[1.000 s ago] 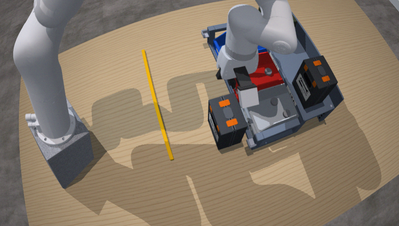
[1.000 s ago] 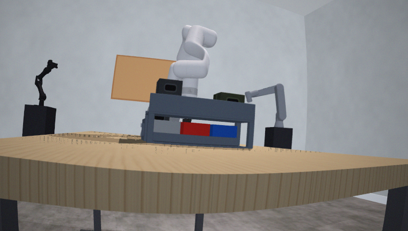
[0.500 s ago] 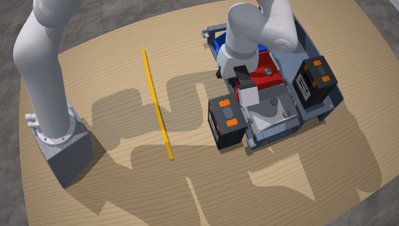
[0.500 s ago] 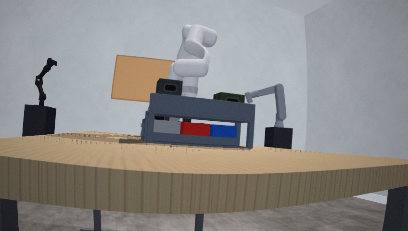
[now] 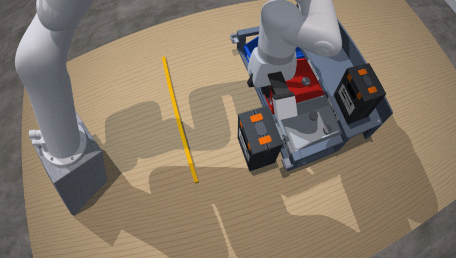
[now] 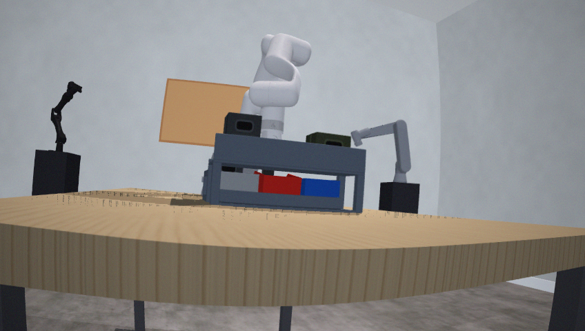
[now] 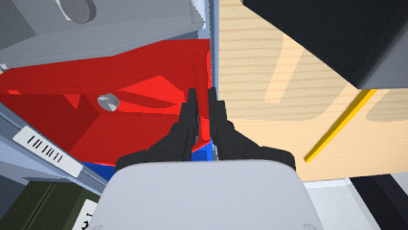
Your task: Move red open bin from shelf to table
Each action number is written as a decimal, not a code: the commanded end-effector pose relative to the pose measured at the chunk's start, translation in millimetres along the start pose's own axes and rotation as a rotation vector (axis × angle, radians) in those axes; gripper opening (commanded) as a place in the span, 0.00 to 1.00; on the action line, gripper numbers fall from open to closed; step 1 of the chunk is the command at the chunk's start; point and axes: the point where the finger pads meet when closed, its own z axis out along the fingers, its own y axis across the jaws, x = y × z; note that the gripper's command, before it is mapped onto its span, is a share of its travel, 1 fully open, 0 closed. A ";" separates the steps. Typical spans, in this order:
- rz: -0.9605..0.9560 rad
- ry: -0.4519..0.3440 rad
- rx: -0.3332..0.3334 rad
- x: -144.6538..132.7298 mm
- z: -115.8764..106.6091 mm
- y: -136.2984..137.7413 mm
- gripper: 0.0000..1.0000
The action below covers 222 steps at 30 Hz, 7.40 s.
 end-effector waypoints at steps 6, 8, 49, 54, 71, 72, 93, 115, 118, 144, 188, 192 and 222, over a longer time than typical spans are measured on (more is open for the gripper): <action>0.000 0.000 0.004 0.0 -1.0 -1.6 0.00; 0.000 0.000 0.004 0.0 -1.0 -1.6 0.00; 0.000 0.000 0.004 0.0 0.4 28.4 0.00; 0.000 0.000 0.003 0.1 0.5 52.2 0.00; 0.000 0.000 0.003 0.1 0.6 82.1 0.00; 0.000 0.000 0.003 0.1 0.6 88.1 0.00; 0.000 0.000 0.003 0.1 0.8 117.9 0.00; 0.000 0.000 0.003 0.1 1.0 162.8 0.00; 0.000 0.000 0.003 0.1 1.0 162.8 0.00; 0.000 0.000 0.002 -0.1 9.1 160.8 0.00; 0.000 0.000 -0.002 0.0 23.4 160.7 1.00; 0.000 0.000 -0.002 0.0 23.4 160.7 1.00; 0.000 0.000 -0.002 0.0 23.3 160.7 1.00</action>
